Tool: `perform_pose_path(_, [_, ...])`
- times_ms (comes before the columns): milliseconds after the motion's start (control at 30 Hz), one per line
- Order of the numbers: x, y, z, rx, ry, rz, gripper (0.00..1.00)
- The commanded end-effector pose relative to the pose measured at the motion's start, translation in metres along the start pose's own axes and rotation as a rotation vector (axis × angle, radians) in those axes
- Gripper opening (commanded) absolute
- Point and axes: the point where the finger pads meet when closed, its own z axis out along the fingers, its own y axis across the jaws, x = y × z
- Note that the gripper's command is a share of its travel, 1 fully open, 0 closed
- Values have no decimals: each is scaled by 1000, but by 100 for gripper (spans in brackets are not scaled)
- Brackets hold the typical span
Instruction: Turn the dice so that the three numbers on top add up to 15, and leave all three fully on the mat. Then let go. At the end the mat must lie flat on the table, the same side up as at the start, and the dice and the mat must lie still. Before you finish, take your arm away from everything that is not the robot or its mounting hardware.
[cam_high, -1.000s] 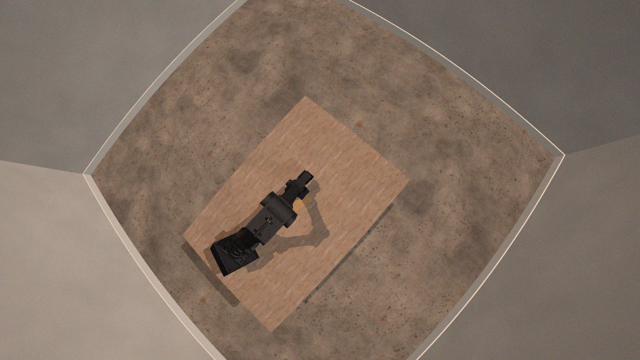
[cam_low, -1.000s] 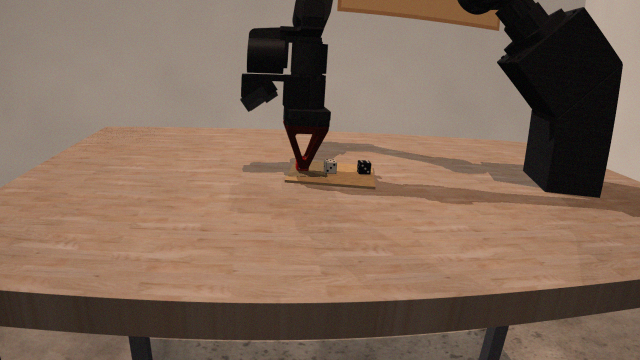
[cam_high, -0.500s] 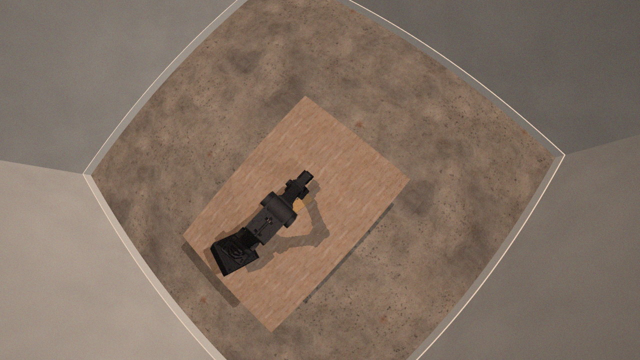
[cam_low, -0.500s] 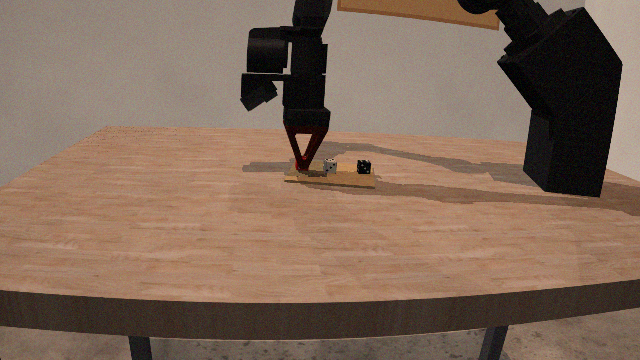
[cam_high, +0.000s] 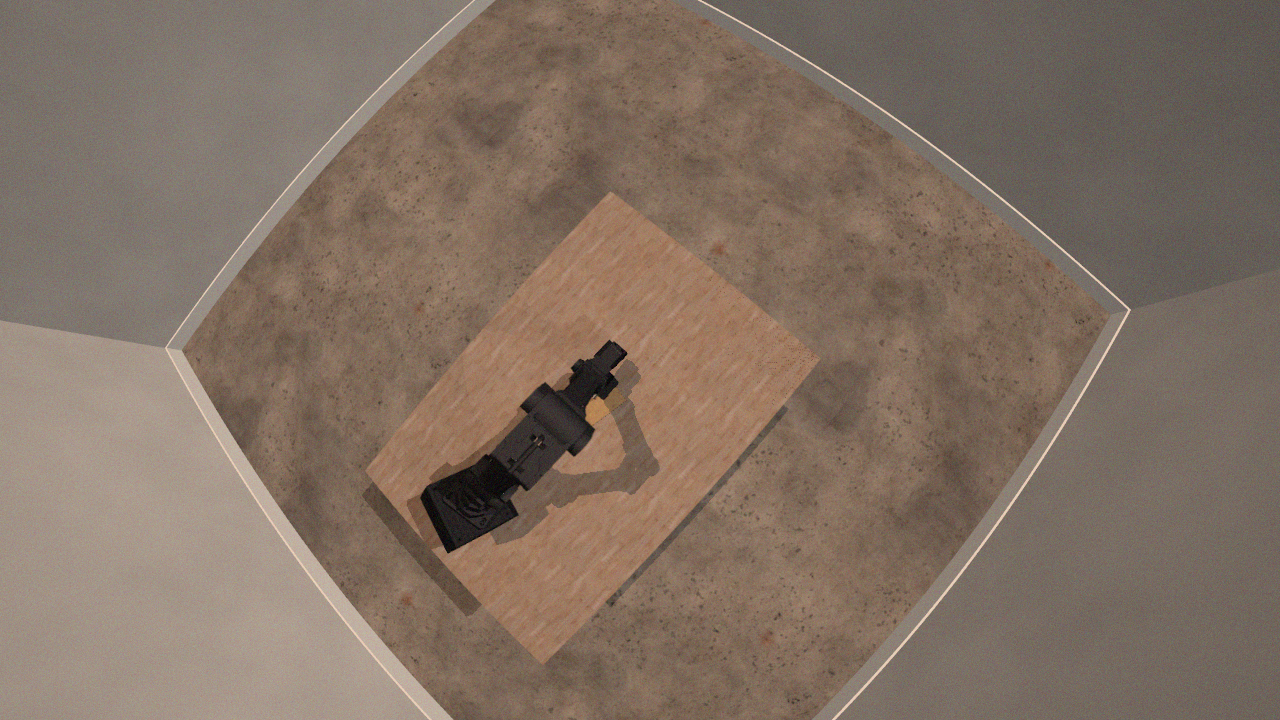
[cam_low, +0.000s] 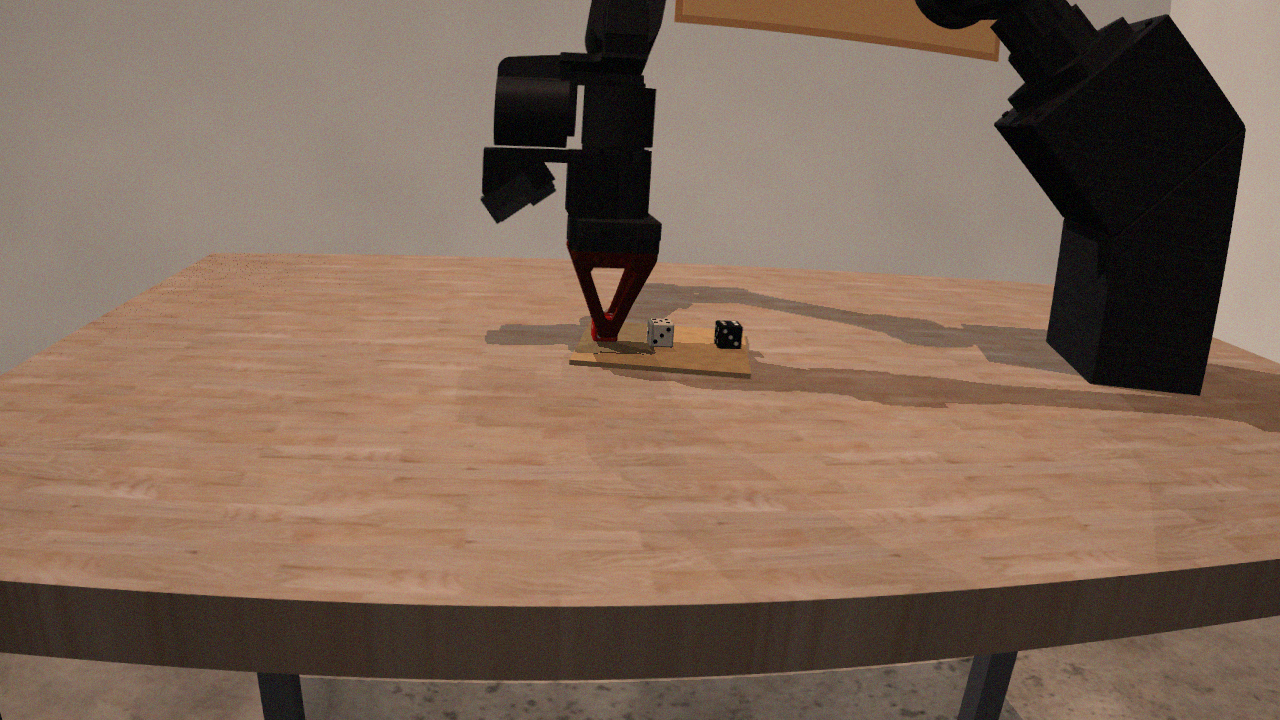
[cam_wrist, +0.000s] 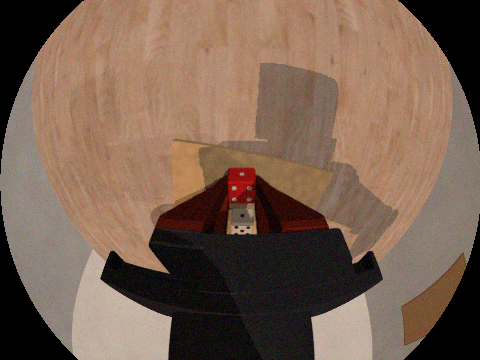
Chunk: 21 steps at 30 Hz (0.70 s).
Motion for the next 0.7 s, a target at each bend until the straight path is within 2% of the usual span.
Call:
perform_pose_path(0, [-9, 1, 3, -2, -15, -5, 15])
perform_pose_path(667, [-10, -3, 3, 2, -12, -6, 15])
